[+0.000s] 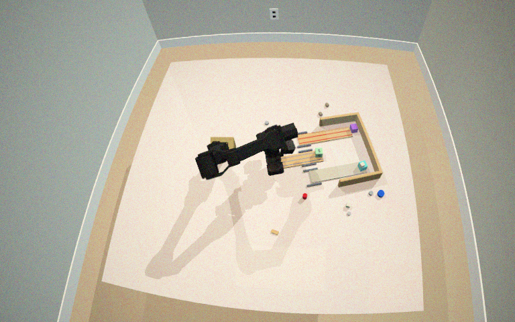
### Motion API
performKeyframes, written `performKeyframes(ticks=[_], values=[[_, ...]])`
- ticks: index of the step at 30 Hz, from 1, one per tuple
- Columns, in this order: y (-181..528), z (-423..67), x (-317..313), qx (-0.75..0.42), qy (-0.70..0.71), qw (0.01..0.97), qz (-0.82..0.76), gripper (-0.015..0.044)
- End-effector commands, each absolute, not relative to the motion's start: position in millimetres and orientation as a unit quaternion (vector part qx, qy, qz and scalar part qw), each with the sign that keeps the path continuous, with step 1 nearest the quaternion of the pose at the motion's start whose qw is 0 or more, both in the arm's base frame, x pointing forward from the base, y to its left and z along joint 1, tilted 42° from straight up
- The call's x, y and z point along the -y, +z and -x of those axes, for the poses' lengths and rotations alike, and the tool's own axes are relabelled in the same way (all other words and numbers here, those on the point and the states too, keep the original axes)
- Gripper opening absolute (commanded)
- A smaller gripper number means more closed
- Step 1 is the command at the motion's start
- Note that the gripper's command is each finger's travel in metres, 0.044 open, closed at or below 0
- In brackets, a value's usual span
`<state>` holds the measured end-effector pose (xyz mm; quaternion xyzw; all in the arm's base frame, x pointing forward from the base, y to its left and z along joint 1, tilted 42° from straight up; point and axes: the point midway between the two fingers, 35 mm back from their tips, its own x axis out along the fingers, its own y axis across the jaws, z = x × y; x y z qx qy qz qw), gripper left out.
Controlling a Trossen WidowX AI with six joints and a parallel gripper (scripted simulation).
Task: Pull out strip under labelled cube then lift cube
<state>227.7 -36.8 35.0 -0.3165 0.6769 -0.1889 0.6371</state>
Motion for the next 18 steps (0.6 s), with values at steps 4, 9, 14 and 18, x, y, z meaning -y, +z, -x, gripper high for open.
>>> performKeyframes(ticks=[4,9,14,18], values=[[31,-219,41,-0.688,-0.189,0.627,0.314,0.0000],[31,-219,41,-0.688,-0.189,0.627,0.314,0.0000],[59,-230,15,-0.686,-0.188,0.629,0.314,0.0000],[66,-229,9,-0.688,-0.189,0.627,0.314,0.0000]])
